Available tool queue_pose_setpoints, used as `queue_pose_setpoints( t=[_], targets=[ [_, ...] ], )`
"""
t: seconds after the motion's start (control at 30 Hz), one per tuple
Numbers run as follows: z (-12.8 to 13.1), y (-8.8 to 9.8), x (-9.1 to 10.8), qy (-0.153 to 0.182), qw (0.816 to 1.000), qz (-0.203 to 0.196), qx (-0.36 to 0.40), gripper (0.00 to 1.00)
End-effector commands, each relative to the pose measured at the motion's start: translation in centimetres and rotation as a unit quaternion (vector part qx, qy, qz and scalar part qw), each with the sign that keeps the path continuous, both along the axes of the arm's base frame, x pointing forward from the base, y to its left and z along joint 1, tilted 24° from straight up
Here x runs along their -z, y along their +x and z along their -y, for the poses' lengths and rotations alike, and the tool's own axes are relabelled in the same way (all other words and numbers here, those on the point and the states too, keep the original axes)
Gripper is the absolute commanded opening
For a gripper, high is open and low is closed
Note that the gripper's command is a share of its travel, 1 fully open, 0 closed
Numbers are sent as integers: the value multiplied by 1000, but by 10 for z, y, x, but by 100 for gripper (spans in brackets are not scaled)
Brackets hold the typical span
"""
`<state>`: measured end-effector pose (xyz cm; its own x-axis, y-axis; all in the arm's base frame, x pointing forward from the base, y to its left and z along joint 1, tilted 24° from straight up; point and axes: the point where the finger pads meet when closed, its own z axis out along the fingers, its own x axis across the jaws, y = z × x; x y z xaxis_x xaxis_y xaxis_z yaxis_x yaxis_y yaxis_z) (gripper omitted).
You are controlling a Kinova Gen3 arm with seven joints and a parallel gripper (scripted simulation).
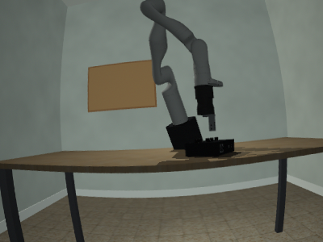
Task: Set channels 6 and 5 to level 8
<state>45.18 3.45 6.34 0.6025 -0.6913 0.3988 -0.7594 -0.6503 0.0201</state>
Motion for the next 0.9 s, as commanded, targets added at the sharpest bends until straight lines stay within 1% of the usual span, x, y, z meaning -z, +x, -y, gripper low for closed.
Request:
queue_pose_setpoints(
  t=[0.0, 0.87],
  targets=[
    [1, 3, -3, -4, 1000, 2, -6, 0],
    [4, 5, 4, -4, 1000, 2, -6, 0]
  ],
)
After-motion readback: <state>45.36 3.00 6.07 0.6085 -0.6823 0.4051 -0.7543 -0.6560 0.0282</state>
